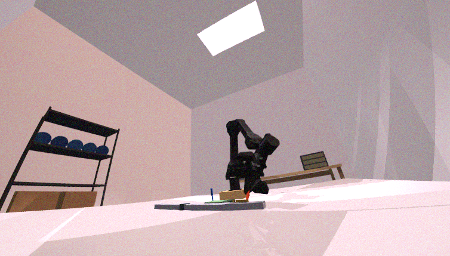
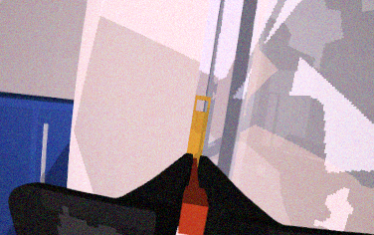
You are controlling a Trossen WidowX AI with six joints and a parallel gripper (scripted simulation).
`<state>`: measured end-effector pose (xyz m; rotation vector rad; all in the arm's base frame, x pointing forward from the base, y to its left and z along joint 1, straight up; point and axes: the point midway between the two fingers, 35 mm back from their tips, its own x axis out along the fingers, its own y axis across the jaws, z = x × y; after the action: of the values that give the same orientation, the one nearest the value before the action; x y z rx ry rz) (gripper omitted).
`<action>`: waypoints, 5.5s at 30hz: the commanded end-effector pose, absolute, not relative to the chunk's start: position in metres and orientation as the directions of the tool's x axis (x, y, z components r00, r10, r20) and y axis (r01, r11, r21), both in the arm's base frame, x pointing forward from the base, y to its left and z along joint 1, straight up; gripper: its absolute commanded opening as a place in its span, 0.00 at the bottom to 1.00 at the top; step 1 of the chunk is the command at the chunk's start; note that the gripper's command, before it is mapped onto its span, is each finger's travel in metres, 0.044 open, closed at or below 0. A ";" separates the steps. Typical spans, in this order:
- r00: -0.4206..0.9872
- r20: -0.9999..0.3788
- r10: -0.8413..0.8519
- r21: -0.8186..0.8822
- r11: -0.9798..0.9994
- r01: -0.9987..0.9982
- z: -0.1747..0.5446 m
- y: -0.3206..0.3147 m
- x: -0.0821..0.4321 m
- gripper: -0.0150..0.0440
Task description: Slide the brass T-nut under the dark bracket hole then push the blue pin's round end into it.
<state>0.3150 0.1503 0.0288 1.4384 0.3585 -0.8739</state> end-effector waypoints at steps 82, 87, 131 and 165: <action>0.495 -0.824 -0.276 0.539 -0.110 0.835 0.032 0.150 0.324 0.00; 0.484 -0.831 -0.274 0.527 -0.110 0.842 0.032 0.149 0.325 0.00; 0.399 -0.879 -0.260 0.439 -0.115 0.891 0.034 0.149 0.329 0.00; 0.327 -0.912 -0.249 0.364 -0.118 0.924 0.035 0.148 0.333 0.00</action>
<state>0.3326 0.1478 0.0365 1.3104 0.6904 -1.1468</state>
